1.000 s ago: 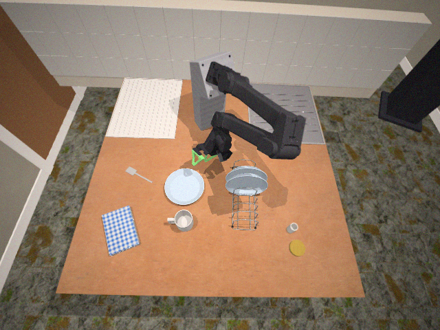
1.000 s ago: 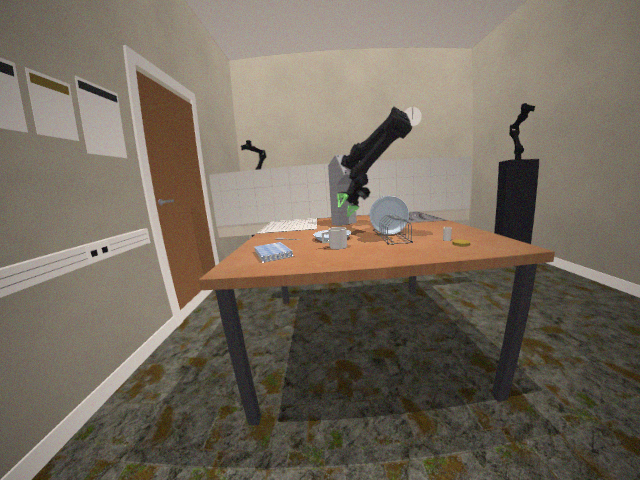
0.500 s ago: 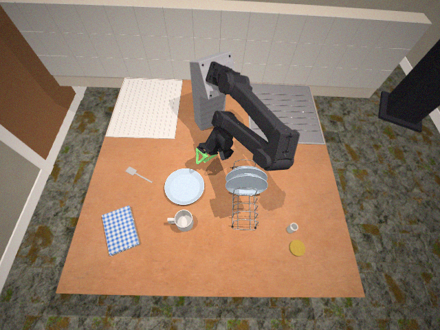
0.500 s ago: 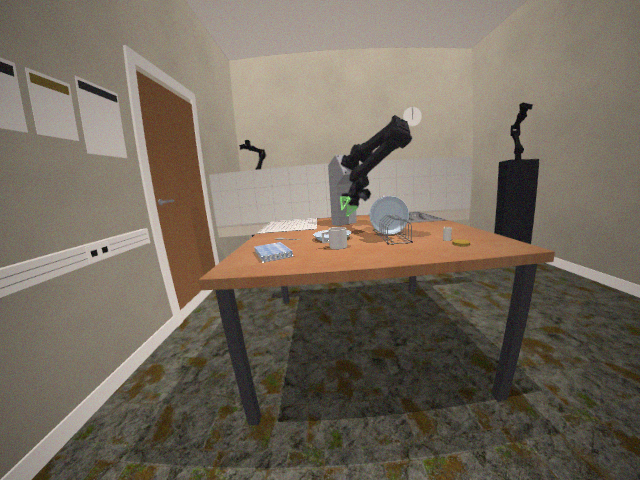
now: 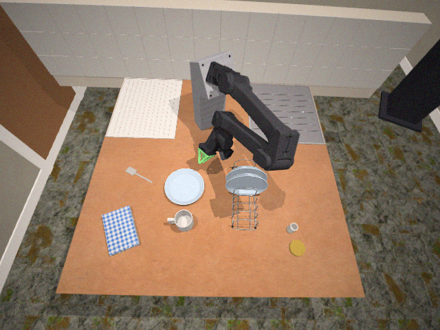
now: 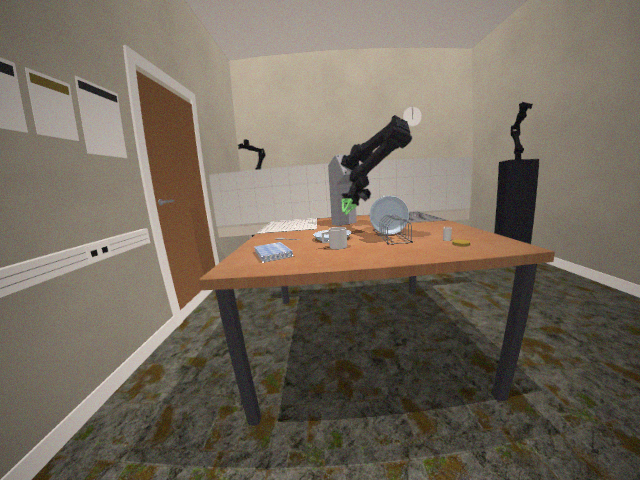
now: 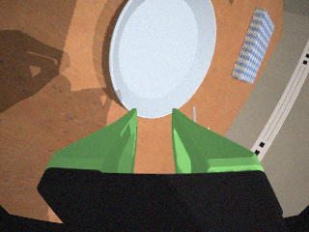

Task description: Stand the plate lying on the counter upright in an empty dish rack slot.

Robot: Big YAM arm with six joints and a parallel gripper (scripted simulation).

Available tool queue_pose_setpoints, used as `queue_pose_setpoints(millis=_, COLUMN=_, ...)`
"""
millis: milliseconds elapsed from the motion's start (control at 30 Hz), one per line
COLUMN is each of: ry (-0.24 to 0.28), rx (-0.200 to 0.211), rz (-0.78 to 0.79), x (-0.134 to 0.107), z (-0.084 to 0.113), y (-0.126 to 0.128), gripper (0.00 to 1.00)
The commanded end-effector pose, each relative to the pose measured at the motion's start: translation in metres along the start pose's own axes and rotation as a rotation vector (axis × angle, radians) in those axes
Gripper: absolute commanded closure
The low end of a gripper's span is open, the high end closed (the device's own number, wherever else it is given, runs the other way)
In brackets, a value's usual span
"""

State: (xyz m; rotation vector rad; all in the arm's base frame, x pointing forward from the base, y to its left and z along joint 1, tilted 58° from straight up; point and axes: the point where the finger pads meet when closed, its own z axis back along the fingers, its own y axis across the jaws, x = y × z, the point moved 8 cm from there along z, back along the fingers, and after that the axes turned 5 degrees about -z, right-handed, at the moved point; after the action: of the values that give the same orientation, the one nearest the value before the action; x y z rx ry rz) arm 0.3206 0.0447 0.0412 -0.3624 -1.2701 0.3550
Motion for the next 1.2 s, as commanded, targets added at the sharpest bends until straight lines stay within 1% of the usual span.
queue_pose_setpoints(millis=0, ry=-0.008, rx=-0.015, rz=-0.013, x=-0.001, z=-0.004, y=-0.002, gripper=0.74)
queue_pose_setpoints(millis=633, ry=-0.008, rx=-0.014, rz=-0.013, x=-0.001, z=-0.004, y=-0.001, gripper=0.74)
queue_pose_setpoints(millis=833, ry=-0.016, rx=0.0, rz=-0.01, x=0.002, z=-0.005, y=0.006, gripper=0.74)
queue_pose_setpoints(millis=1167, ry=-0.015, rx=0.0, rz=-0.011, x=0.001, z=-0.014, y=0.014, gripper=0.74)
